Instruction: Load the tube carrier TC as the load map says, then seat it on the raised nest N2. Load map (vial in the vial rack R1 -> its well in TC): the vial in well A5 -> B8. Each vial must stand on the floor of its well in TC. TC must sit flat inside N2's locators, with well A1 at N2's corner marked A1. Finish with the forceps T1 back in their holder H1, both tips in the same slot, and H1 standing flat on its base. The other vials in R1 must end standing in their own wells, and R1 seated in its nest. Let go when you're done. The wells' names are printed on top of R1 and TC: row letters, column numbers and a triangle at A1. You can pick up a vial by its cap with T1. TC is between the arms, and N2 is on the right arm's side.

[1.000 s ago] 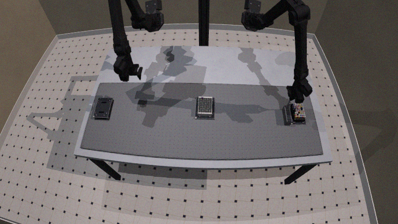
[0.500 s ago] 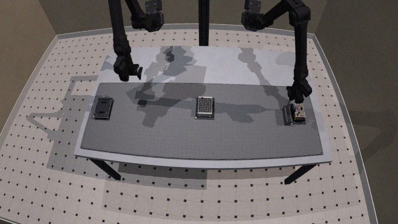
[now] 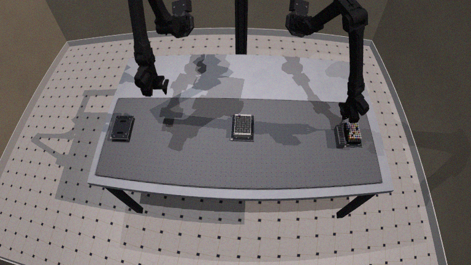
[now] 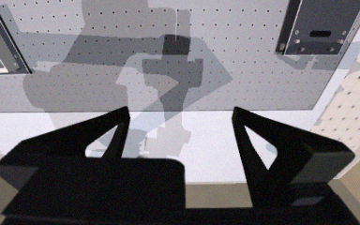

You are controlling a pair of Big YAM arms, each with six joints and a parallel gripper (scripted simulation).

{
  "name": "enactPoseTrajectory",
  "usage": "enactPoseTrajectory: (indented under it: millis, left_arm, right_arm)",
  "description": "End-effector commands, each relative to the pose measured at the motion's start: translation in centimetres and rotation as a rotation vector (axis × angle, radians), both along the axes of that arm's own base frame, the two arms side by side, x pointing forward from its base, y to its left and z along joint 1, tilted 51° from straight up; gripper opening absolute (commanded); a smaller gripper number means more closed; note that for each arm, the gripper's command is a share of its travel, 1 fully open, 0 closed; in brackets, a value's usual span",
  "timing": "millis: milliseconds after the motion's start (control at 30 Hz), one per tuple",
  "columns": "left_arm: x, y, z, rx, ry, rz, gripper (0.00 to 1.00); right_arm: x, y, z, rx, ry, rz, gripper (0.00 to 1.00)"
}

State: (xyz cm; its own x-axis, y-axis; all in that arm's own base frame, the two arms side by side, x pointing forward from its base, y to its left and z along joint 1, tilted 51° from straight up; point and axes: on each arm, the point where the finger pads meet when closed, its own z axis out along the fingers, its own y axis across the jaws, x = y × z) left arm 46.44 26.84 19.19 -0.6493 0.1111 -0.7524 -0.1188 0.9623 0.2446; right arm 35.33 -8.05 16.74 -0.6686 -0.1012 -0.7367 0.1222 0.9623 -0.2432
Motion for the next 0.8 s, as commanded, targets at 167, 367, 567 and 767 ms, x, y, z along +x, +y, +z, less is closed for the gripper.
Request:
enactPoseTrajectory:
  millis: [167,367,567,767]
  left_arm:
    - [1.06,0.23,0.47,0.002,-0.015,0.002,0.07]
    - [1.25,0.23,0.46,0.003,-0.017,0.001,0.07]
    - [1.24,0.22,0.30,0.003,-0.017,0.002,0.07]
    - [1.38,0.31,0.30,0.003,-0.018,0.002,0.07]
  right_arm:
    - [0.29,0.03,0.79,-0.012,-0.014,0.012,1.00]
    - [0.29,0.03,0.79,-0.012,-0.014,0.012,1.00]
    - [0.29,0.03,0.79,-0.012,-0.014,0.012,1.00]
    - [0.29,0.03,0.79,-0.012,-0.014,0.012,1.00]
